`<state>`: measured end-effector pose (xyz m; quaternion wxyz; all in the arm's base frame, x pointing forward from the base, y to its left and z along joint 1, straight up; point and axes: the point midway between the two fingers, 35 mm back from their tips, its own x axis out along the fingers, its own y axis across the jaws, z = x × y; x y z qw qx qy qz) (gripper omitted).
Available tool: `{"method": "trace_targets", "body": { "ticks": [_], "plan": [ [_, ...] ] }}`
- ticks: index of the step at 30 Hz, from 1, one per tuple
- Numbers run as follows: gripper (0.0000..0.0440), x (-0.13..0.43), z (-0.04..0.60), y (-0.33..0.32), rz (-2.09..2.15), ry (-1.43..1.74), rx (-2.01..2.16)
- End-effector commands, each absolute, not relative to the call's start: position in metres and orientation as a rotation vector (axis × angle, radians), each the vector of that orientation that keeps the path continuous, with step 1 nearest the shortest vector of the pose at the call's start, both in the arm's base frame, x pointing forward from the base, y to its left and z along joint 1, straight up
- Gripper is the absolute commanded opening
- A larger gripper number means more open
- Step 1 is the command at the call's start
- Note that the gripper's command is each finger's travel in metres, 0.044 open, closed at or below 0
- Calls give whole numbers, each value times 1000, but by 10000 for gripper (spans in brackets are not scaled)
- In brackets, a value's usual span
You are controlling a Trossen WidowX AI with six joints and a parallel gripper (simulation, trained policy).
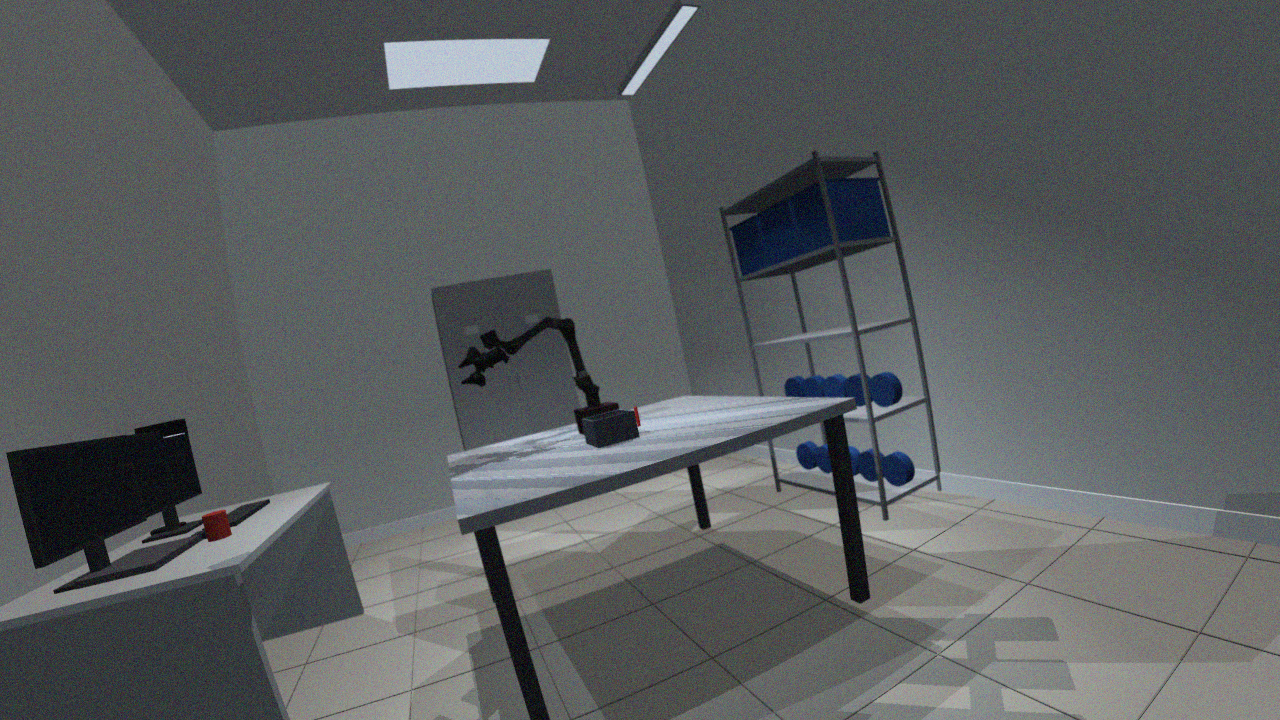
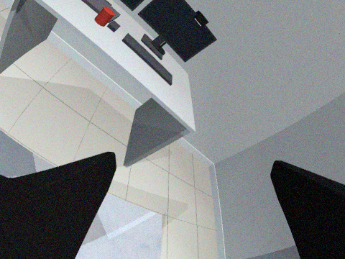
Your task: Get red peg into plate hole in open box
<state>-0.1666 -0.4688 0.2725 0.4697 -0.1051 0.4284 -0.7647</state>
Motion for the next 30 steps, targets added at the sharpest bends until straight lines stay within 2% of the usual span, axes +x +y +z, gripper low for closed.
{"method": "trace_targets", "body": {
  "ticks": [1,8,15,30],
  "plan": [
    [440,-129,272,-476,-1812,1027,-245],
    [440,-22,256,-480,-1610,988,-185],
    [440,81,242,-457,-1420,946,-118],
    [440,255,225,-338,-1073,879,43]
  ]
}}
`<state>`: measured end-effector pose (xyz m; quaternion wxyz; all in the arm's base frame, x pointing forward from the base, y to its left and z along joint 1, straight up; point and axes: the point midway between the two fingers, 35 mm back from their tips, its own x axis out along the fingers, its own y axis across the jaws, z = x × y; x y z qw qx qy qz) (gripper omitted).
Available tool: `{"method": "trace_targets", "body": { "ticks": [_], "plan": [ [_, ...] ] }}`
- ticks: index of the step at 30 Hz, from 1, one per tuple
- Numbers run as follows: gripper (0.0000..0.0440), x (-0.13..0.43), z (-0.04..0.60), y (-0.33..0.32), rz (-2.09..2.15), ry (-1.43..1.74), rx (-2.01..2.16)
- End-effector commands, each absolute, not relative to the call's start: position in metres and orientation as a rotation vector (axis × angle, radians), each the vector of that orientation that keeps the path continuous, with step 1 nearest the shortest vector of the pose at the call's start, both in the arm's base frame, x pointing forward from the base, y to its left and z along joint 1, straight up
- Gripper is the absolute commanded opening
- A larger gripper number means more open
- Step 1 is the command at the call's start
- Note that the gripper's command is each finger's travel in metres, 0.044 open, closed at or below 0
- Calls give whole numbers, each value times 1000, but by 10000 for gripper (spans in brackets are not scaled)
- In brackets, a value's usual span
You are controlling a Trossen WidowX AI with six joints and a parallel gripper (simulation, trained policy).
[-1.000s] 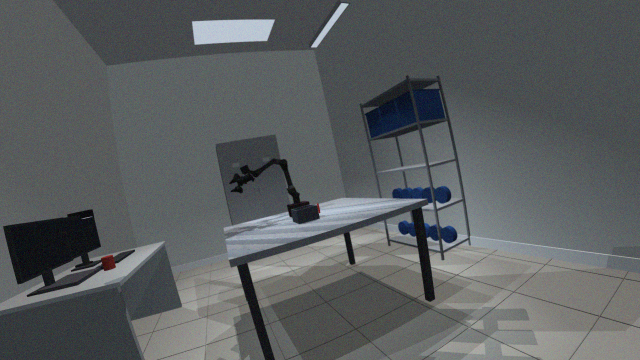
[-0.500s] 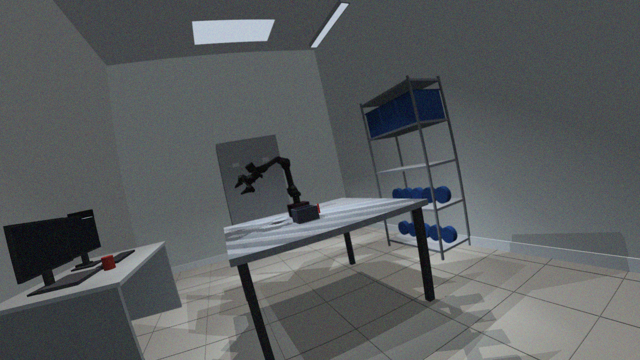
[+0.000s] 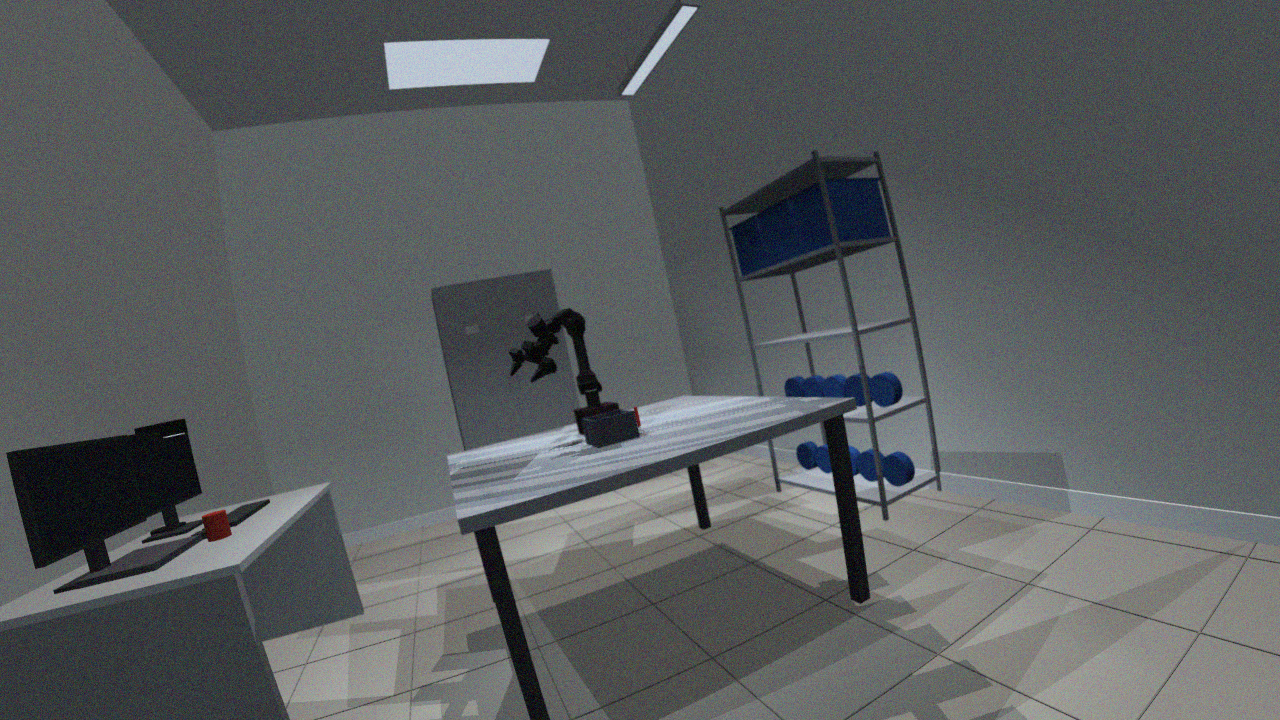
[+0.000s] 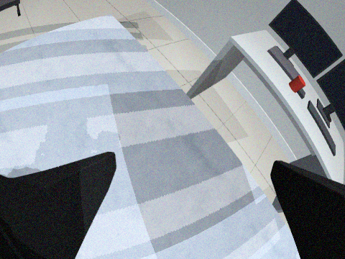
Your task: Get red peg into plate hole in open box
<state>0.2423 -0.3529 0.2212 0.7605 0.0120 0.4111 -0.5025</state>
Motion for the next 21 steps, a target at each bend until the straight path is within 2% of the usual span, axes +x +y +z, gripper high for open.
{"method": "trace_targets", "body": {
  "ticks": [1,11,21],
  "plan": [
    [440,263,224,-327,-1053,877,56],
    [440,319,210,-216,-885,895,192],
    [440,326,189,-109,-779,978,321]
  ]
}}
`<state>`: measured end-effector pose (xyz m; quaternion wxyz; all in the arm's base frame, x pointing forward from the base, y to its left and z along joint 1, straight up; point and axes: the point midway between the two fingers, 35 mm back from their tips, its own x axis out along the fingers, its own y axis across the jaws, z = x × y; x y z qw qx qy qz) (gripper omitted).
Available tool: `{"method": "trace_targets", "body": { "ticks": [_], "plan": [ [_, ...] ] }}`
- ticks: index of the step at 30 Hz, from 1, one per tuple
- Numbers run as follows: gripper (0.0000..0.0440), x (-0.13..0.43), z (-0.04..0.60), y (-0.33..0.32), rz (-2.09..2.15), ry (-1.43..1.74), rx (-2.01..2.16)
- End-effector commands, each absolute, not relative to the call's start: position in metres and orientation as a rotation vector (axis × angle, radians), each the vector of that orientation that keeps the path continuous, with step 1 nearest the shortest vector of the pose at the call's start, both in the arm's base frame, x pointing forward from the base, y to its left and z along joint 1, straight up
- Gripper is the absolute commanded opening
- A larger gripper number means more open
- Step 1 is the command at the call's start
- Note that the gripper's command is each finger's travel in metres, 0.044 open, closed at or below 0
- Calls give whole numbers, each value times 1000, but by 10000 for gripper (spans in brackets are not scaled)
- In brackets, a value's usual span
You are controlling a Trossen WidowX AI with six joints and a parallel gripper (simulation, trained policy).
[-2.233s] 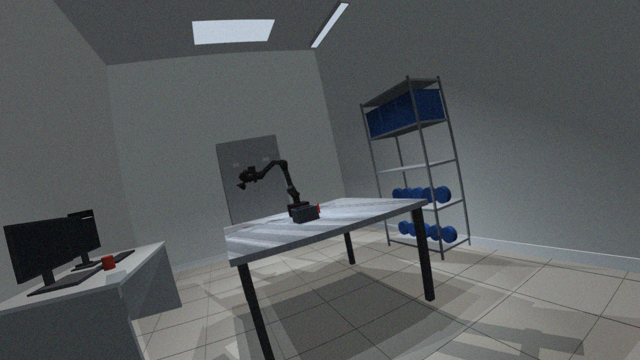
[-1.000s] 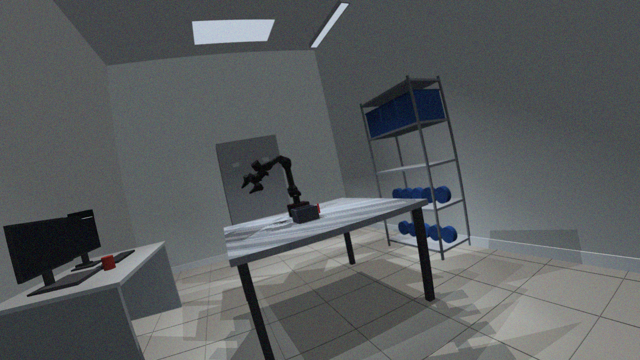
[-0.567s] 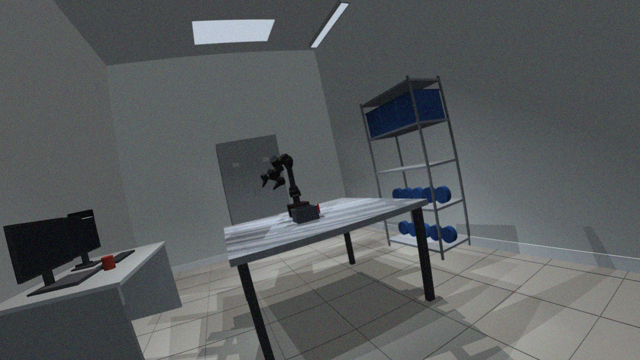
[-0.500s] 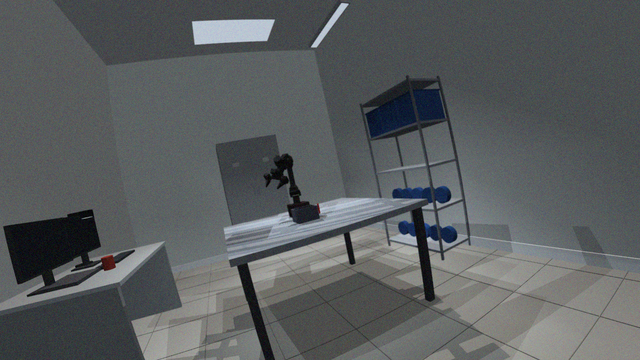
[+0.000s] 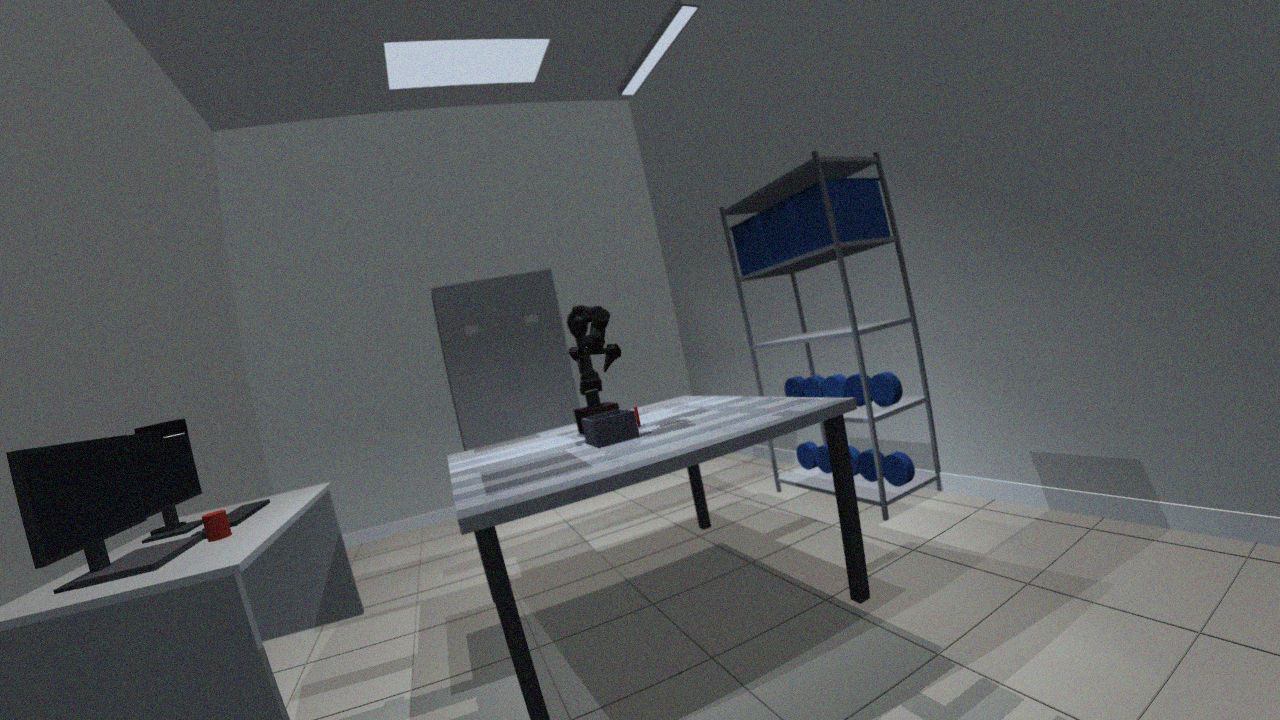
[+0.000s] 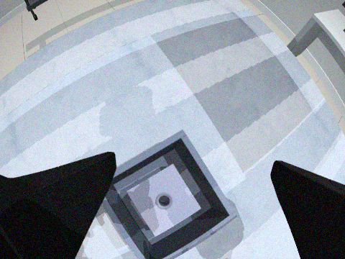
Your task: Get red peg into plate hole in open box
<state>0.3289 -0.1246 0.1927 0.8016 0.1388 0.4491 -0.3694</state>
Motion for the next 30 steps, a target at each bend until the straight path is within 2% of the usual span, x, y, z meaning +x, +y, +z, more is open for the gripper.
{"method": "trace_targets", "body": {
  "ticks": [1,16,30],
  "plan": [
    [440,325,187,-99,-773,989,333],
    [440,273,146,13,-763,1195,449],
    [440,222,103,56,-895,1357,478]
  ]
}}
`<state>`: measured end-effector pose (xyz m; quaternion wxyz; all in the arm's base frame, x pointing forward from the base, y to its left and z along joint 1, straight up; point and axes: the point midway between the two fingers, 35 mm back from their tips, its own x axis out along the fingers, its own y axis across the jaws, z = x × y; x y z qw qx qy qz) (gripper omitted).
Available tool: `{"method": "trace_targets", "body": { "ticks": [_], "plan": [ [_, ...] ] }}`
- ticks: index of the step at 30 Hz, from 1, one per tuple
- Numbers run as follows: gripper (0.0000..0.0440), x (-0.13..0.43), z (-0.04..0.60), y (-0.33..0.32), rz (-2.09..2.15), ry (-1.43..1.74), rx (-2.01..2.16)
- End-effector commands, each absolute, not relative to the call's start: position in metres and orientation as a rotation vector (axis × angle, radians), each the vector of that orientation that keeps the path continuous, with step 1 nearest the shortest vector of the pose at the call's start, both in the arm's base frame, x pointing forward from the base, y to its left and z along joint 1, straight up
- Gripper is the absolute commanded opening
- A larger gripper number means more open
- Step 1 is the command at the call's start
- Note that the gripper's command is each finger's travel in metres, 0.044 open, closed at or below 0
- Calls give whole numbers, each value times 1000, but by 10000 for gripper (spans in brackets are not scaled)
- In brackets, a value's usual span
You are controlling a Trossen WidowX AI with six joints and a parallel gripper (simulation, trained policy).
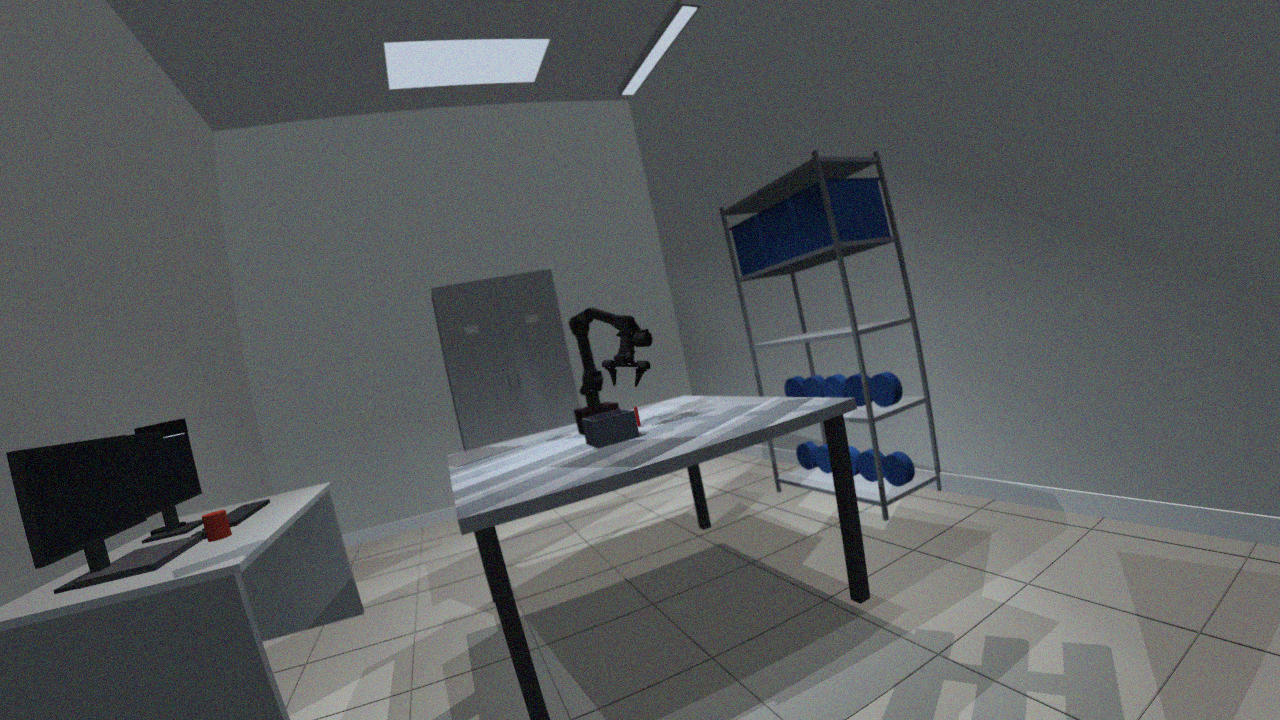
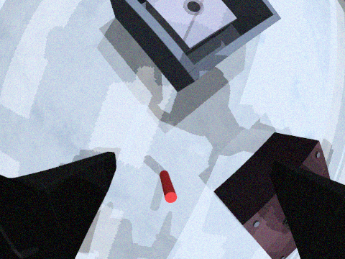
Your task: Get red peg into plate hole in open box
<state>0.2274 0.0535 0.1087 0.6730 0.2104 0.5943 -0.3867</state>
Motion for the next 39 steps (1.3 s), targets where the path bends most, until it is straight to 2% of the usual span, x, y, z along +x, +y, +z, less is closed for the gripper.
{"method": "trace_targets", "body": {
  "ticks": [1,15,31,34,39],
  "plan": [
    [440,220,99,58,-907,1363,480],
    [437,205,44,71,-1023,1392,515],
    [424,197,-21,87,-958,1339,581],
    [389,193,-28,89,-951,1340,587],
    [280,185,-38,89,-962,1357,601]
  ]
}}
